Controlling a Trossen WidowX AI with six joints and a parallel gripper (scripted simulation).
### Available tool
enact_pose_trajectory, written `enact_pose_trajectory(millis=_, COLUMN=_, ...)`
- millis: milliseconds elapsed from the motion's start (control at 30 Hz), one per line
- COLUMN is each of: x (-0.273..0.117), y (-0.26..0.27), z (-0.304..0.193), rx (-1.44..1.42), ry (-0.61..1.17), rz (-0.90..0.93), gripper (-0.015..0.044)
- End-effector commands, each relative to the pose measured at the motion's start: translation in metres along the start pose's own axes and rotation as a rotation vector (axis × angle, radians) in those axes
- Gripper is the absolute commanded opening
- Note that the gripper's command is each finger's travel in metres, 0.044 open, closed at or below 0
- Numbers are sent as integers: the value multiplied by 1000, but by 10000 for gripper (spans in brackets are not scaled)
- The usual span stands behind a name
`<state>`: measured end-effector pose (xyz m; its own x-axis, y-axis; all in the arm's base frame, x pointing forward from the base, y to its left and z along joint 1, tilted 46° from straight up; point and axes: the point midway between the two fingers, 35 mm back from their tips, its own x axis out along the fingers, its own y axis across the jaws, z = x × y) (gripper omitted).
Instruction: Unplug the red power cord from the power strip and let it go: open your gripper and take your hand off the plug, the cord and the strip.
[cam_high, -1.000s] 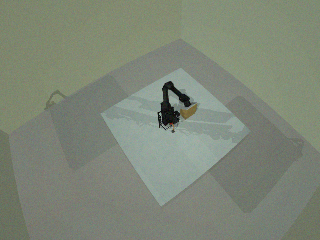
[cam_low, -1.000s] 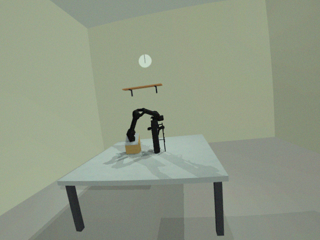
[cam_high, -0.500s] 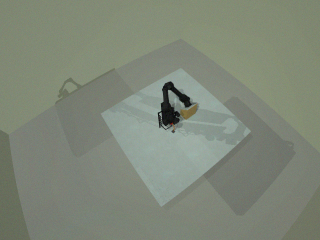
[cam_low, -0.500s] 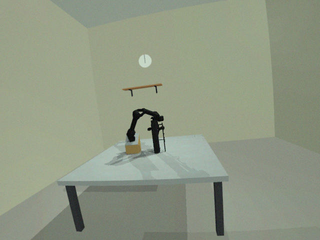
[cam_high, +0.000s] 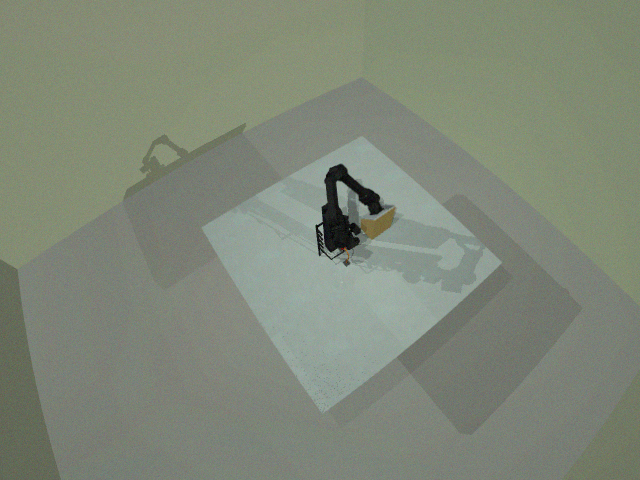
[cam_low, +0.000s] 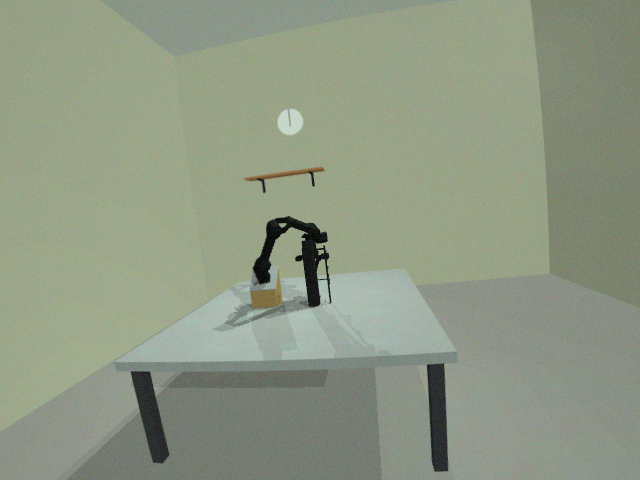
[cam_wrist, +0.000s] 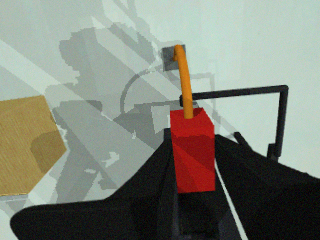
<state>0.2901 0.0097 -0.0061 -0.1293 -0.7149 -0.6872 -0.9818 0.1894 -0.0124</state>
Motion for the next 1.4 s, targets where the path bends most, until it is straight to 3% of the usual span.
enact_pose_trajectory(millis=0, x=-4, y=-1, z=18, rx=0, ry=-32, rz=-6, gripper=0)
enact_pose_trajectory(millis=767, x=-11, y=0, z=55, rx=-1, ry=-33, rz=-7, gripper=0)
enact_pose_trajectory(millis=1300, x=-10, y=-1, z=61, rx=-2, ry=-32, rz=-7, gripper=420)
enact_pose_trajectory(millis=1367, x=-14, y=-1, z=77, rx=-2, ry=-33, rz=-8, gripper=440)
